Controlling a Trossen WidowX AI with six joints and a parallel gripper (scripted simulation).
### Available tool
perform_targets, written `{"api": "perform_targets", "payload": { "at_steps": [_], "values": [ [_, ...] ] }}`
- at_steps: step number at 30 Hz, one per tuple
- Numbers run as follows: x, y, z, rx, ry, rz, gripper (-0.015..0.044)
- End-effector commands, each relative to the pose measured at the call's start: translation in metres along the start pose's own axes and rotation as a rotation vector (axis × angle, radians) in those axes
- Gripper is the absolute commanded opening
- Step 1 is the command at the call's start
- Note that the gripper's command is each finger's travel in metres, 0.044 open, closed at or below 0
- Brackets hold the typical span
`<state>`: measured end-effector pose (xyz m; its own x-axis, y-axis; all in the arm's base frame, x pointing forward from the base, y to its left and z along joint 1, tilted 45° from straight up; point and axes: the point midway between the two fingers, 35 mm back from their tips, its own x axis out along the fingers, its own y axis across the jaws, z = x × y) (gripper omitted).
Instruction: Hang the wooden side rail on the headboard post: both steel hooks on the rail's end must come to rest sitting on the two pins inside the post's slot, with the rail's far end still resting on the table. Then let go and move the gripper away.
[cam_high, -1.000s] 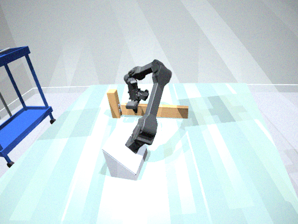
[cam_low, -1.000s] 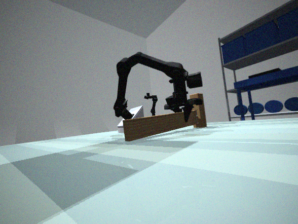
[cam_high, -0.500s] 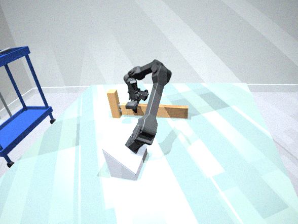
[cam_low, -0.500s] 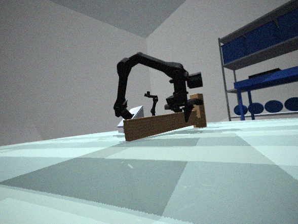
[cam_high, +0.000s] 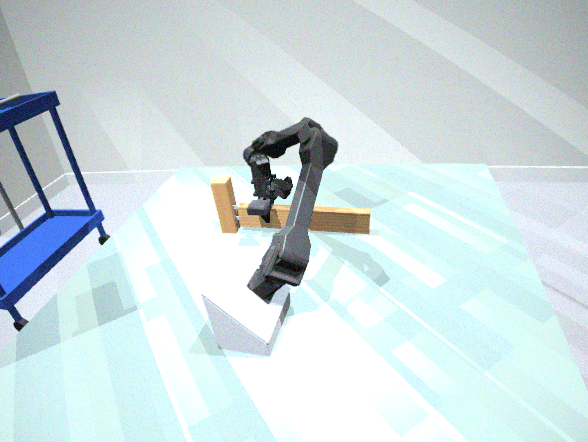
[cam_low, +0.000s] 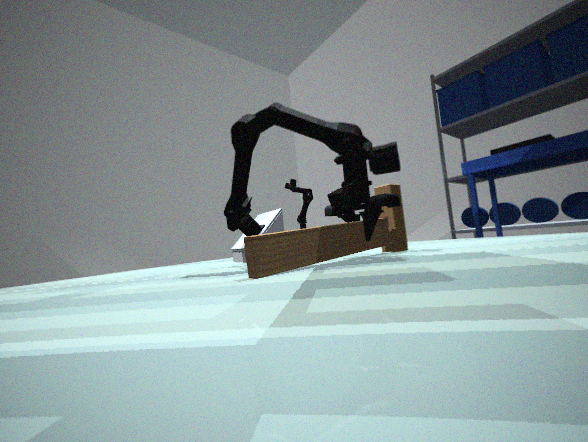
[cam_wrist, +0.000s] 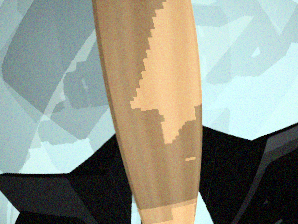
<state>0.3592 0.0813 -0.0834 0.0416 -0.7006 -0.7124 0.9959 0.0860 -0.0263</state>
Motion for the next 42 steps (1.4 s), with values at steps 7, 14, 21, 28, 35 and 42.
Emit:
{"api": "perform_targets", "payload": {
  "at_steps": [7,14,21,28,35,42],
  "values": [
    [-0.0023,0.0017,-0.0029,0.003,0.003,0.007,0.0],
    [-0.003,0.0014,-0.0037,0.003,0.003,0.007,0.0],
    [-0.0032,0.0007,-0.0045,0.003,0.003,0.007,0.0],
    [-0.0024,0.0009,-0.0052,0.003,0.003,0.007,0.0],
    [-0.0022,0.0015,-0.0059,0.003,0.003,0.007,0.0],
    [-0.003,0.0014,-0.0066,0.003,0.003,0.007,0.0]
  ]
}}
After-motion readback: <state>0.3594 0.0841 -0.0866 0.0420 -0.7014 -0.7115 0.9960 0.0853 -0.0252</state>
